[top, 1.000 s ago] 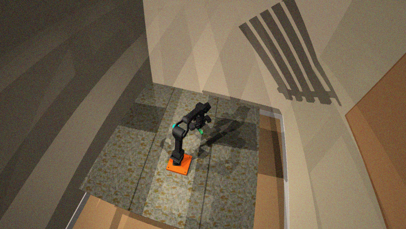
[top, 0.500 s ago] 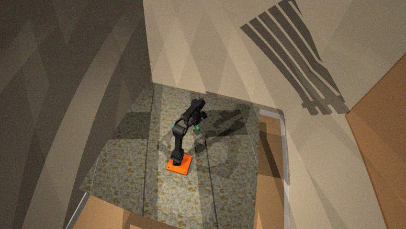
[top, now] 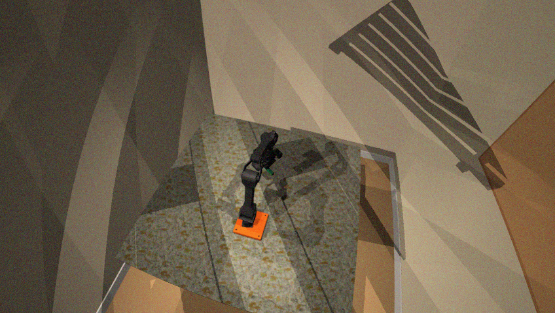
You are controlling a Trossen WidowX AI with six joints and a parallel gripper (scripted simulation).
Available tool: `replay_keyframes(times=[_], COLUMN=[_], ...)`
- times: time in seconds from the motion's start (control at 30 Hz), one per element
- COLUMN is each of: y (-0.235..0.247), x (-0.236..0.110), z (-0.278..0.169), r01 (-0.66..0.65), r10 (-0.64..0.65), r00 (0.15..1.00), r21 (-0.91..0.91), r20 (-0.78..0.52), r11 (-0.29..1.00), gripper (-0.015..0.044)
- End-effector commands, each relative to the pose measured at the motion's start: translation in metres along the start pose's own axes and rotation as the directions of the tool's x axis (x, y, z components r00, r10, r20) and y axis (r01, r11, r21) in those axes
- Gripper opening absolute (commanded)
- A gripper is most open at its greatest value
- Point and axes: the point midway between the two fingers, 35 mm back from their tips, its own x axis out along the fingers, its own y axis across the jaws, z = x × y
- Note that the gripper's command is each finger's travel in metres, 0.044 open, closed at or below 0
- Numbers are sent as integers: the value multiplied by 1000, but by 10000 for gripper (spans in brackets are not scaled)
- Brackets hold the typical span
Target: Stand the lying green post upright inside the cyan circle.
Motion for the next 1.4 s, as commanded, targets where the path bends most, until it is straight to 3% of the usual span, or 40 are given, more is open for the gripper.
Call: replay_keyframes(times=[0.0,1.37], y=[3,68], x=[-1,-5], z=[12,125], r01=[-2,-7], r10=[2,9], r00=[1000,1000], r21=[-15,-215], r20=[5,12], r11=[1000,977], gripper=[23,23])
